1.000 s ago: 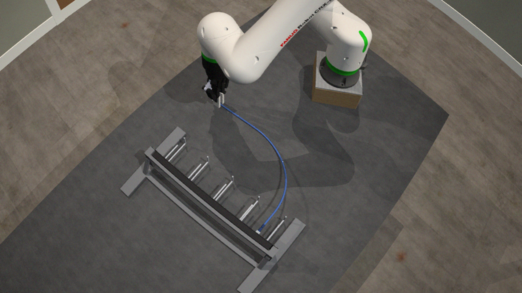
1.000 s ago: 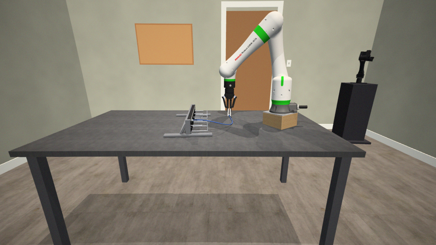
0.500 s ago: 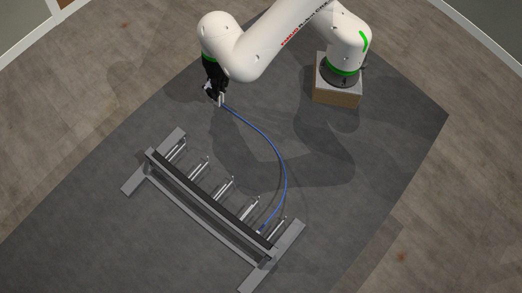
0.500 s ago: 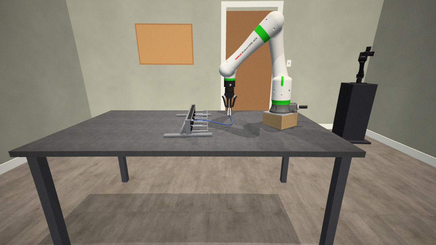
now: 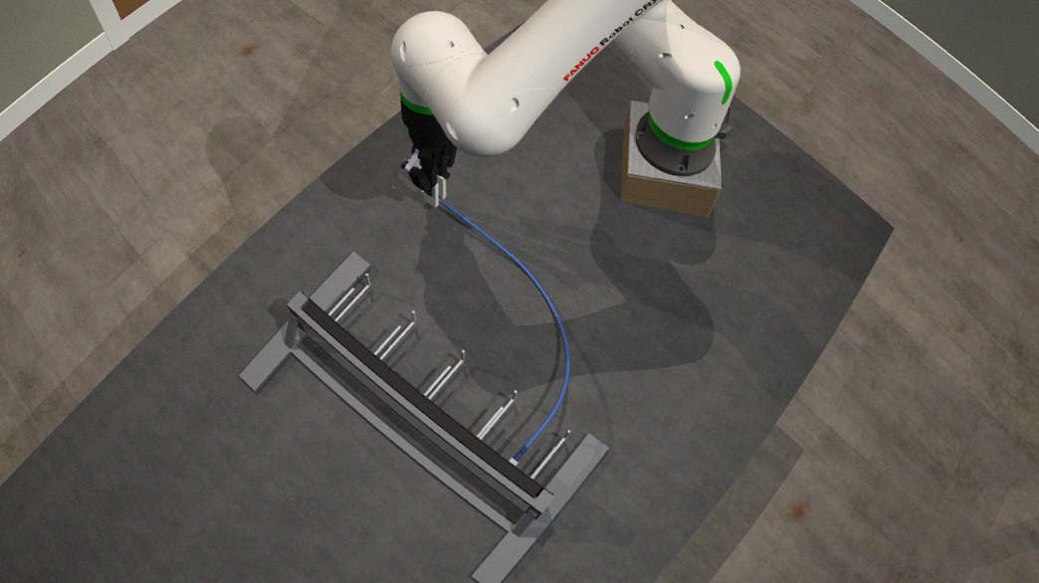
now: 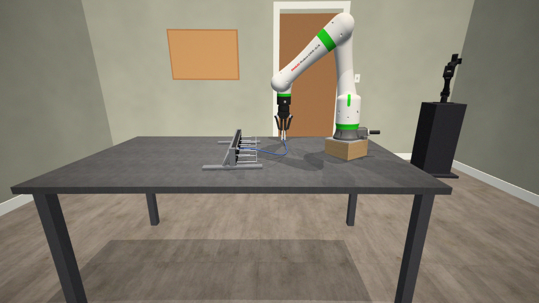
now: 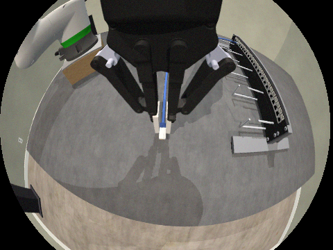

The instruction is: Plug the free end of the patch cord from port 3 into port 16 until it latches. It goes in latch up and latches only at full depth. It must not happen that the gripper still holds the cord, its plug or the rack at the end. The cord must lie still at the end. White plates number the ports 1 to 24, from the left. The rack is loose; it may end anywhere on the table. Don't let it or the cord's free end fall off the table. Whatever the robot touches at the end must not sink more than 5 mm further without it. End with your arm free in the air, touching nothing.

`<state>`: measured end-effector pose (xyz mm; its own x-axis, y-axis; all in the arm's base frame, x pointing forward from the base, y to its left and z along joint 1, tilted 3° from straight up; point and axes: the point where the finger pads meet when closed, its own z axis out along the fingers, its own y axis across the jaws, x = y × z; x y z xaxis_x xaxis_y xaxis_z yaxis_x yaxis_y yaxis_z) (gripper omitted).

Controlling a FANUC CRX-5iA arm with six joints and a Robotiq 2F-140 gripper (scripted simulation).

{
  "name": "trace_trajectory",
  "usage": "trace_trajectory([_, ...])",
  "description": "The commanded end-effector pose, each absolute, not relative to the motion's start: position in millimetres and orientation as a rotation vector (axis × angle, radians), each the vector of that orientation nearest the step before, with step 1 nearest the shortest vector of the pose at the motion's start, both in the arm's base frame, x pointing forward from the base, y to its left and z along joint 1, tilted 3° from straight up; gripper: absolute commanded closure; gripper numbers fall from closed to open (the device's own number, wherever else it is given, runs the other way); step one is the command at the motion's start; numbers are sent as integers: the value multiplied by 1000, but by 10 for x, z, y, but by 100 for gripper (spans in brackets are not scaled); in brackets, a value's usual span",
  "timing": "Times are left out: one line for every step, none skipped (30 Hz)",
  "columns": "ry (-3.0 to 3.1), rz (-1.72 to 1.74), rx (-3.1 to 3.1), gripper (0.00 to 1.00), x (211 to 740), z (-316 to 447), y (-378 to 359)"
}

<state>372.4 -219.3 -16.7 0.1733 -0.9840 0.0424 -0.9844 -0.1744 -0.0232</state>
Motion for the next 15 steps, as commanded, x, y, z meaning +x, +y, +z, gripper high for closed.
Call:
trace_trajectory([-2012,75,2399,100,3724,-128,-2193])
trace_trajectory([-2012,75,2399,100,3724,-109,-2192])
trace_trajectory([-2012,75,2399,100,3723,-90,-2191])
trace_trajectory([-2012,75,2399,100,3723,-71,-2190])
trace_trajectory([-2012,75,2399,100,3722,-52,-2190])
trace_trajectory([-2012,75,2399,100,3722,-33,-2189])
trace_trajectory([-2012,75,2399,100,3721,-15,-2188])
trace_trajectory([-2012,75,2399,100,3721,2,-2188])
trace_trajectory([-2012,75,2399,100,3720,19,-2187])
trace_trajectory([-2012,75,2399,100,3719,36,-2186])
trace_trajectory([-2012,75,2399,100,3719,51,-2186])
trace_trajectory([-2012,75,2399,100,3719,66,-2185])
trace_trajectory([-2012,75,2399,100,3718,80,-2185])
trace_trajectory([-2012,75,2399,100,3718,94,-2184])
trace_trajectory([-2012,75,2399,100,3717,106,-2184])
